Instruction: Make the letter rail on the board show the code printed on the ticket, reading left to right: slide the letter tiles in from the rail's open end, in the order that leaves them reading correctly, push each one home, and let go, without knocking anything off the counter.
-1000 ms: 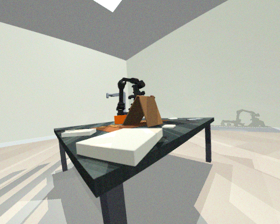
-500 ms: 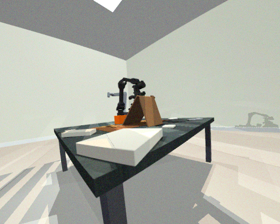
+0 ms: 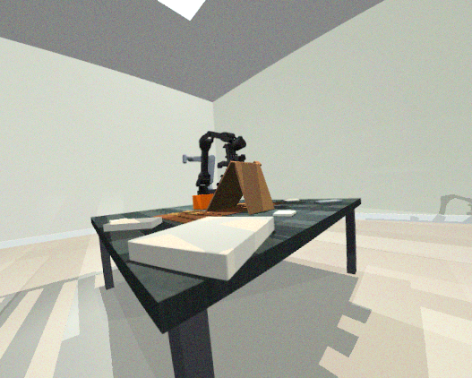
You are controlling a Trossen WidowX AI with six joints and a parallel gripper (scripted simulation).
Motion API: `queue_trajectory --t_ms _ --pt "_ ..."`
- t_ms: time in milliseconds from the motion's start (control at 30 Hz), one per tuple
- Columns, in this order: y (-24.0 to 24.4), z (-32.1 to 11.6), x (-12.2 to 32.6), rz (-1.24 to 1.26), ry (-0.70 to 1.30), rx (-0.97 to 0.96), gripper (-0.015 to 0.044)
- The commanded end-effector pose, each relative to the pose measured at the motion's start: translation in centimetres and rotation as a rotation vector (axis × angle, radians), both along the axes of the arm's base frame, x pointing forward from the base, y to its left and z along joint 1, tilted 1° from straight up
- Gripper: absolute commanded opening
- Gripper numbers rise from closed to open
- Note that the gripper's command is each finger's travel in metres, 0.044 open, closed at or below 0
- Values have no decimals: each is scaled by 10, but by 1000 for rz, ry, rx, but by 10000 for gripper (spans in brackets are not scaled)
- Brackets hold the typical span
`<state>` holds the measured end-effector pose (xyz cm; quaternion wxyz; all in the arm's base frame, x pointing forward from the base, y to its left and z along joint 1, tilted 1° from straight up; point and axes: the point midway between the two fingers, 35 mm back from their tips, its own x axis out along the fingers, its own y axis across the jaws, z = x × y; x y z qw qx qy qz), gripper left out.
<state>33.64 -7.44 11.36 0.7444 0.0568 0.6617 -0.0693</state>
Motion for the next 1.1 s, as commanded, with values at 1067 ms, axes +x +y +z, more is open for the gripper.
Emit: queue_trajectory --t_ms 1067 --pt "12 0 2 -3 0 4 0"
